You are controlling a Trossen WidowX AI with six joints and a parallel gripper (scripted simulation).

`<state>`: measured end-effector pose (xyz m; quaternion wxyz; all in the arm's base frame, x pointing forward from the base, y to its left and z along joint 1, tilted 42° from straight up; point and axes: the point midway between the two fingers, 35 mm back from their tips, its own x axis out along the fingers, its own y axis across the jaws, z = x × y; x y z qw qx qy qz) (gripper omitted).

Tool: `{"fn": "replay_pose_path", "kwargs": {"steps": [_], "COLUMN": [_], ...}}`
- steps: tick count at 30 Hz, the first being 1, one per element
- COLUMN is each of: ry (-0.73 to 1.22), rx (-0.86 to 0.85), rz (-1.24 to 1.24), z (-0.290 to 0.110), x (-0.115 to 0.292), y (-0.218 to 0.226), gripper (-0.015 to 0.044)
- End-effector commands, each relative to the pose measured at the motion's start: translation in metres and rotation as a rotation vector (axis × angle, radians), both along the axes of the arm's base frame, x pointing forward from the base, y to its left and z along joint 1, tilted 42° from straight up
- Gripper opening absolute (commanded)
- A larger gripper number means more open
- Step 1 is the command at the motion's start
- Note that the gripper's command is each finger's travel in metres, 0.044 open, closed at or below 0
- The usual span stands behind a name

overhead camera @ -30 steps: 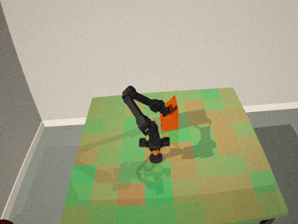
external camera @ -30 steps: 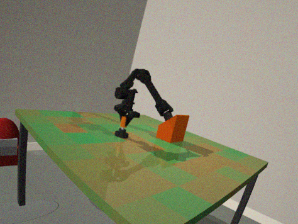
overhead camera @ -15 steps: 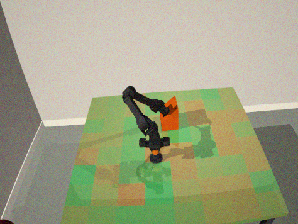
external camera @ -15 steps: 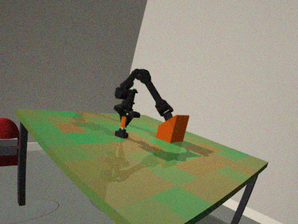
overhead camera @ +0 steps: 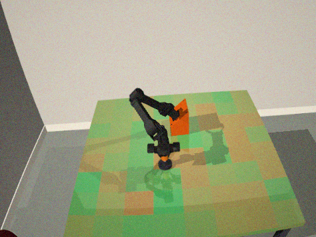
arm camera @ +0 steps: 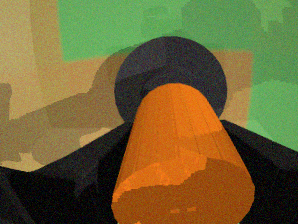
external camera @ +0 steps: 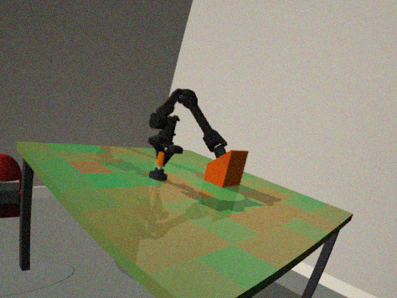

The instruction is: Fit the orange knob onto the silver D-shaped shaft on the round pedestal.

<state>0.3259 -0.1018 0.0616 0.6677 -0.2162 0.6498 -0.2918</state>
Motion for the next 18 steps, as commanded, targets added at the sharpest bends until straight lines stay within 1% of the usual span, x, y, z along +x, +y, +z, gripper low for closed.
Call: {"fn": "replay_pose_path", "kwargs": {"steps": [1,14,18], "ry": [0.004,-0.01,0.025], "rx": [0.001,0.001,0.001], "rz": [0.005,-0.011,0.028], "z": [-0.0005,0.0041,0.0043], "x": [0.0001,0.0011,0.0021], "y": [0.0001,0.004,0.004], "gripper": [0.0,0.0,0.0]}}
